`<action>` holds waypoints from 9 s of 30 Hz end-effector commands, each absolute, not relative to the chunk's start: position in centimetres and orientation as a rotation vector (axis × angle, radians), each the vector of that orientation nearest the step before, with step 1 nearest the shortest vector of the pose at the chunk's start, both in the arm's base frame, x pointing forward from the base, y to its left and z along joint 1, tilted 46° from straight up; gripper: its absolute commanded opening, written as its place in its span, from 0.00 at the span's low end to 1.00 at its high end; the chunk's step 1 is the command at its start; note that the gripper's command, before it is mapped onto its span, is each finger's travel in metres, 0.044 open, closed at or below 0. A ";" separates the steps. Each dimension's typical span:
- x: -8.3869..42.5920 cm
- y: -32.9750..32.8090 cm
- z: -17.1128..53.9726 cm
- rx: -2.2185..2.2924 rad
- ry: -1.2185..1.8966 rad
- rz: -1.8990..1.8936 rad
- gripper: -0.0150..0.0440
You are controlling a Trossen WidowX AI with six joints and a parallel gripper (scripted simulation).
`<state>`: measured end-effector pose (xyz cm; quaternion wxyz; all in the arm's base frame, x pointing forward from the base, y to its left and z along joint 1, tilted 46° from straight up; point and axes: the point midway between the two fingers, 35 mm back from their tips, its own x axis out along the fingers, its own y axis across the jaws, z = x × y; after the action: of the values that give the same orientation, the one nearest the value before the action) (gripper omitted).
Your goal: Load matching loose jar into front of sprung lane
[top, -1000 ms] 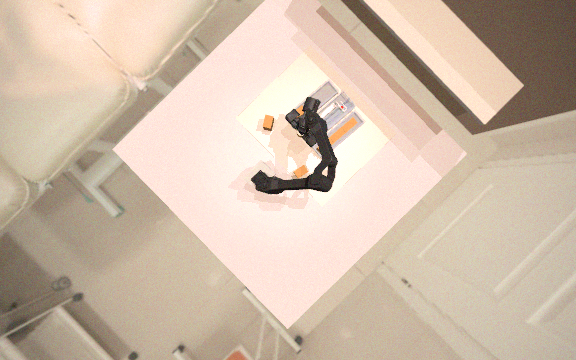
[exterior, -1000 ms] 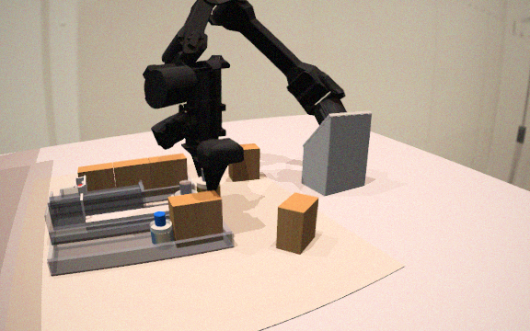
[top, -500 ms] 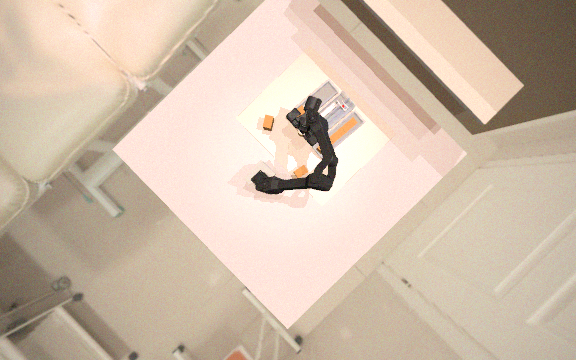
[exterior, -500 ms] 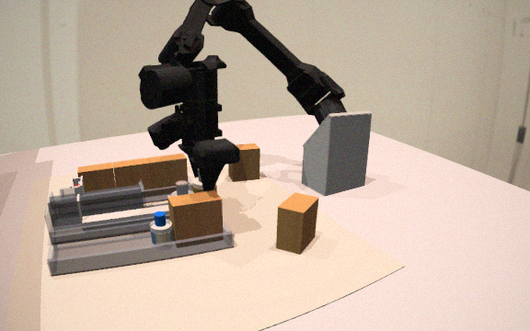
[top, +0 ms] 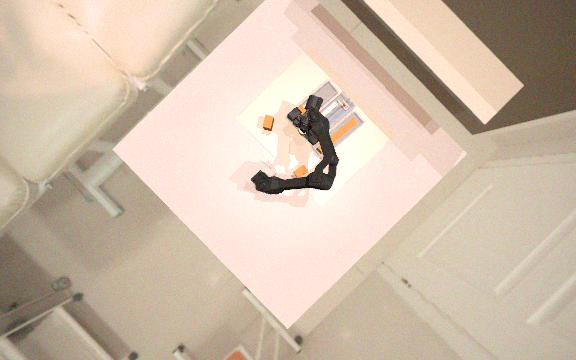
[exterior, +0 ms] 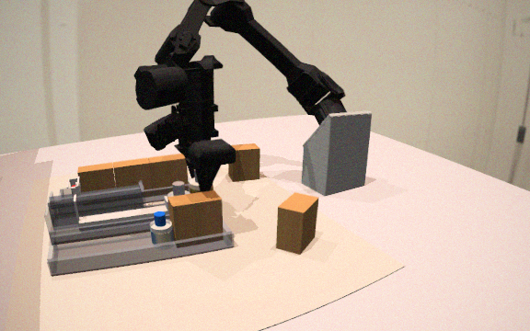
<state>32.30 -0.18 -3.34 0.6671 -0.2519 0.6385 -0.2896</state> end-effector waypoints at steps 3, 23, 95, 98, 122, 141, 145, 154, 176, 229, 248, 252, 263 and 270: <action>33.4 -0.1 -3.1 -0.567 1.416 -0.658 0.25; 34.2 0.0 -2.8 -0.567 1.415 -0.658 0.25; 34.8 -0.1 -2.7 -0.567 1.415 -0.659 0.25; 34.8 -0.1 -2.7 -0.567 1.415 -0.659 0.25; 34.9 -0.5 -3.1 -0.567 1.415 -0.659 0.25; 34.8 -1.0 -3.5 -0.567 1.415 -0.659 0.25; 34.8 -1.1 -3.6 -0.567 1.415 -0.659 0.25; 34.8 -1.3 -3.8 -0.567 1.415 -0.659 0.25; 34.6 -1.9 -4.2 -0.568 1.415 -0.659 0.25; 34.5 -2.1 -4.4 -0.568 1.415 -0.659 0.25; 34.2 -2.1 -4.4 -0.568 1.415 -0.659 0.25; 34.1 -2.1 -4.4 -0.568 1.415 -0.659 0.25; 33.9 -2.0 -4.4 -0.568 1.415 -0.659 0.25; 33.8 -2.0 -4.4 -0.568 1.415 -0.659 0.25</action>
<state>33.72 -1.76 -4.55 0.6720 -0.2548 0.6333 -0.2870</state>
